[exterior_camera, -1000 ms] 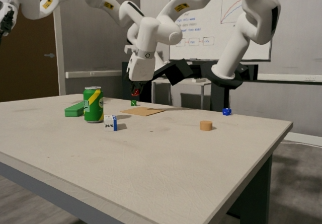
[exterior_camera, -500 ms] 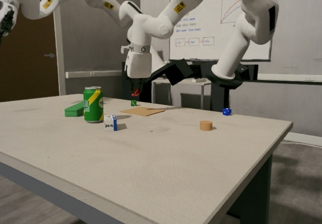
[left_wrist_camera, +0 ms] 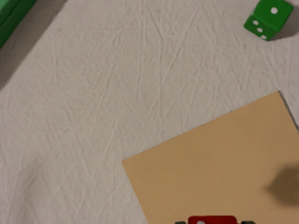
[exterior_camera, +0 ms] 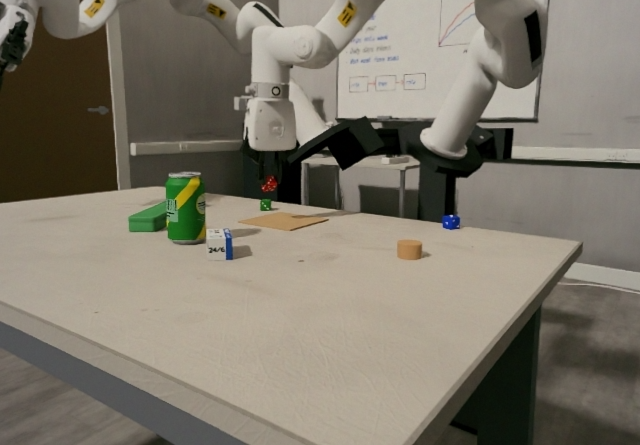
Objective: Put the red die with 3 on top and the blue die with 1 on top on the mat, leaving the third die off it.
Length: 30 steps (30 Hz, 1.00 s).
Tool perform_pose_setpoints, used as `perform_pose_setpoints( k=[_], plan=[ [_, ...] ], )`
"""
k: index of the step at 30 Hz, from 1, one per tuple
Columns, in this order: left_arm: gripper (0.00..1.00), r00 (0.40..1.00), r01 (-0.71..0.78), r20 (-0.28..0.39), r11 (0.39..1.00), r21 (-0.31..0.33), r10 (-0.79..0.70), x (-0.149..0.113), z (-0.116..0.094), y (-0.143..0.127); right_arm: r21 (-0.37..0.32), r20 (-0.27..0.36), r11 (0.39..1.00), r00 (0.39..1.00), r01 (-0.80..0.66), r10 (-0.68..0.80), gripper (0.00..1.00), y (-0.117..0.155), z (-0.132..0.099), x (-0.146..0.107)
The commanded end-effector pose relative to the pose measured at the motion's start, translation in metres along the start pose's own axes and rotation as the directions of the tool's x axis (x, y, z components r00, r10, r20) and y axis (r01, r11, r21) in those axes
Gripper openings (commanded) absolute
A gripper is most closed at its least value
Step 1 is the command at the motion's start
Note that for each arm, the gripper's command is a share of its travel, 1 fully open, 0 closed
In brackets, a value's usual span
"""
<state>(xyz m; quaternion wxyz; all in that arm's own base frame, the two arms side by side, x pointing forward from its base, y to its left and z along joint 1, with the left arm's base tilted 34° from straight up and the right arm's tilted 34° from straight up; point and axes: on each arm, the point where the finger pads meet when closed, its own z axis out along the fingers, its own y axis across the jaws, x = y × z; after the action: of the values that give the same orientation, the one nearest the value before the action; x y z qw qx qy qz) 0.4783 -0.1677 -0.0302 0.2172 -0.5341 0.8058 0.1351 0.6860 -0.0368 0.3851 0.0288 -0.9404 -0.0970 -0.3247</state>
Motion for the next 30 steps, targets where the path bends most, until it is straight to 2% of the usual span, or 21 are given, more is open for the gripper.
perform_pose_setpoints(
  k=[1, 4, 6, 12, 14, 17, 22, 29, 30],
  plan=[
    [0.22, 0.997, 0.004, 0.074, 1.000, 0.003, -0.004, 0.0042, -0.0011, -0.0003, -0.001, -0.005, 1.000, 1.000, 0.002, -0.002, 1.00, -0.0007, -0.0023, 0.0022],
    [0.22, 0.997, 0.003, 0.079, 1.000, 0.002, -0.004, 0.0048, -0.0009, -0.0002, -0.001, -0.005, 1.000, 1.000, 0.002, -0.002, 1.00, -0.0007, -0.0023, 0.0022],
    [0.22, 0.994, 0.002, 0.105, 1.000, -0.002, -0.002, 0.0054, -0.0001, 0.0004, -0.001, -0.005, 1.000, 1.000, 0.002, -0.002, 1.00, -0.0007, -0.0023, 0.0022],
    [0.22, 0.960, 0.002, 0.281, 1.000, -0.004, -0.001, 0.0074, 0.0007, 0.0006, -0.001, -0.005, 1.000, 1.000, 0.002, -0.002, 1.00, -0.0007, -0.0023, 0.0022],
    [0.22, 0.960, 0.002, 0.281, 1.000, -0.004, -0.001, 0.0074, 0.0007, 0.0006, -0.001, -0.005, 1.000, 1.000, 0.002, -0.002, 1.00, -0.0007, -0.0023, 0.0022],
    [0.22, 0.944, 0.004, 0.330, 1.000, 0.003, -0.005, 0.0081, -0.0004, -0.0003, -0.001, -0.005, 1.000, 1.000, 0.002, -0.002, 1.00, -0.0007, -0.0023, 0.0022],
    [0.22, 0.939, 0.003, 0.344, 1.000, 0.002, -0.004, 0.0105, 0.0006, -0.0003, -0.001, -0.005, 1.000, 1.000, 0.002, -0.002, 1.00, -0.0007, -0.0023, 0.0022],
    [0.22, 0.853, 0.003, 0.521, 1.000, -0.001, -0.002, 0.0123, 0.0023, -0.0002, -0.001, -0.005, 1.000, 1.000, 0.002, -0.002, 1.00, -0.0007, -0.0023, 0.0022],
    [0.22, 0.853, 0.003, 0.521, 1.000, -0.001, -0.002, 0.0123, 0.0023, -0.0002, -0.001, -0.005, 1.000, 1.000, 0.002, -0.002, 1.00, -0.0007, -0.0023, 0.0022]
  ],
)
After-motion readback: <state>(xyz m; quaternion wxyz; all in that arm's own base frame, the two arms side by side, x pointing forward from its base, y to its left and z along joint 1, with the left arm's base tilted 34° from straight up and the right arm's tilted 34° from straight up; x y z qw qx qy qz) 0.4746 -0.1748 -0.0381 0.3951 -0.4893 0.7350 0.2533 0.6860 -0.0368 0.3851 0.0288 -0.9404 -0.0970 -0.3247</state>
